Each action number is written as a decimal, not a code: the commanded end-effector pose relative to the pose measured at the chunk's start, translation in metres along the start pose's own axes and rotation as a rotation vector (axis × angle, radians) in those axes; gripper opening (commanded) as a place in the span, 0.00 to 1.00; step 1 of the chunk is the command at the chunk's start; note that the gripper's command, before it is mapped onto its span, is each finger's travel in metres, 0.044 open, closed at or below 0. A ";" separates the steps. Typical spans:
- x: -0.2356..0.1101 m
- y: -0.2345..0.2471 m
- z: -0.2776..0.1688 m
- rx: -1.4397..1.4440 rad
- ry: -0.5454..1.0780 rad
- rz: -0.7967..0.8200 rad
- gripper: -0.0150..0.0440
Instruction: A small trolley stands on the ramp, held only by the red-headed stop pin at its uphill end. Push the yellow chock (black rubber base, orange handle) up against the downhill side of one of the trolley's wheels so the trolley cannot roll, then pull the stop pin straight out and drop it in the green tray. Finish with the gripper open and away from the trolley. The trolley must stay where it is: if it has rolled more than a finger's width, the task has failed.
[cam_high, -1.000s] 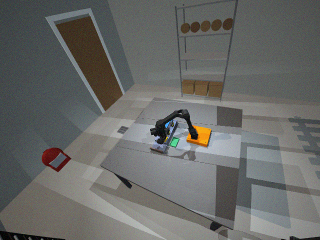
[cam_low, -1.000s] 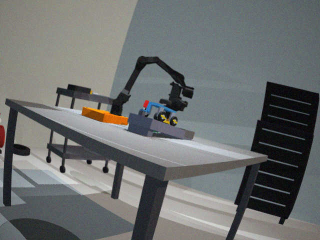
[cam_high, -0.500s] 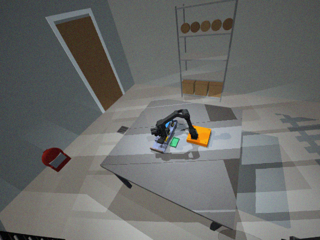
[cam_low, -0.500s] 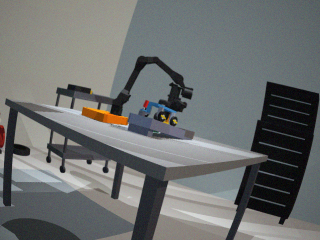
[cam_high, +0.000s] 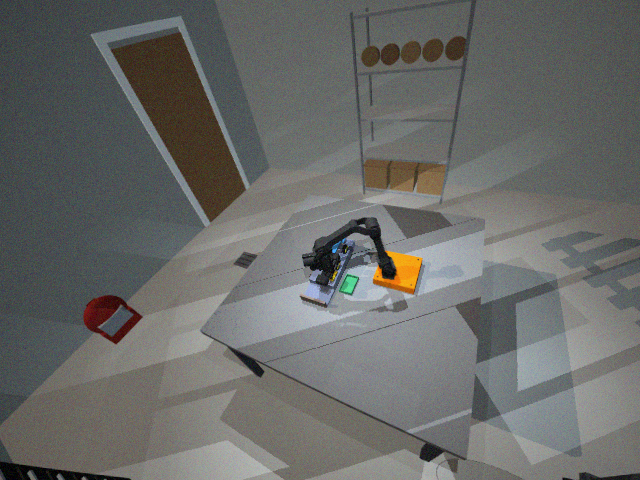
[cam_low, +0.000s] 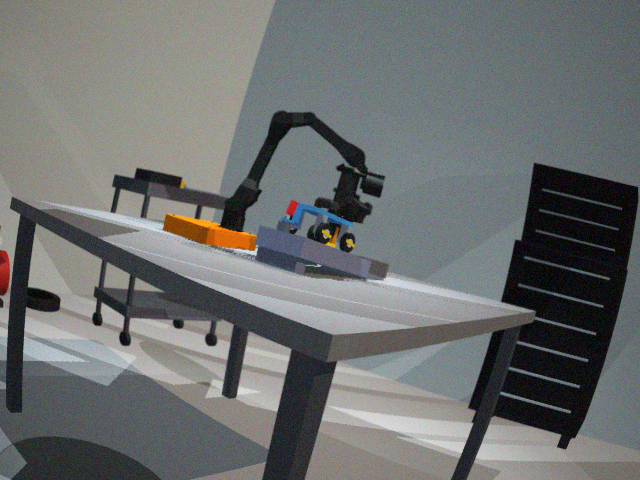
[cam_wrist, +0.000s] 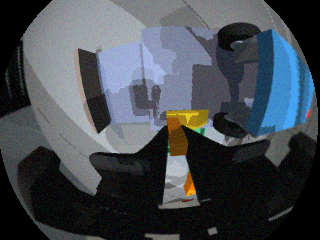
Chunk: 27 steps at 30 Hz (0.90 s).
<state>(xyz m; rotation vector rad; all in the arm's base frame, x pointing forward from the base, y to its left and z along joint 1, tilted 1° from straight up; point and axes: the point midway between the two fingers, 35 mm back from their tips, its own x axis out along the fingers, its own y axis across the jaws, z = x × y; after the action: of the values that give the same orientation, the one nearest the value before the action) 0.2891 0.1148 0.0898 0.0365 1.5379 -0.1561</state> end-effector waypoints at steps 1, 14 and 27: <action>0.000 -0.005 0.000 -0.002 -0.003 -0.004 0.25; -0.001 -0.017 0.000 -0.002 -0.003 -0.005 0.25; 0.000 -0.013 0.001 -0.001 -0.001 0.001 0.34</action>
<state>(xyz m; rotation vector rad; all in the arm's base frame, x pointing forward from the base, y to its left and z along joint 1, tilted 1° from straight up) 0.2883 0.1013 0.0911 0.0352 1.5367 -0.1535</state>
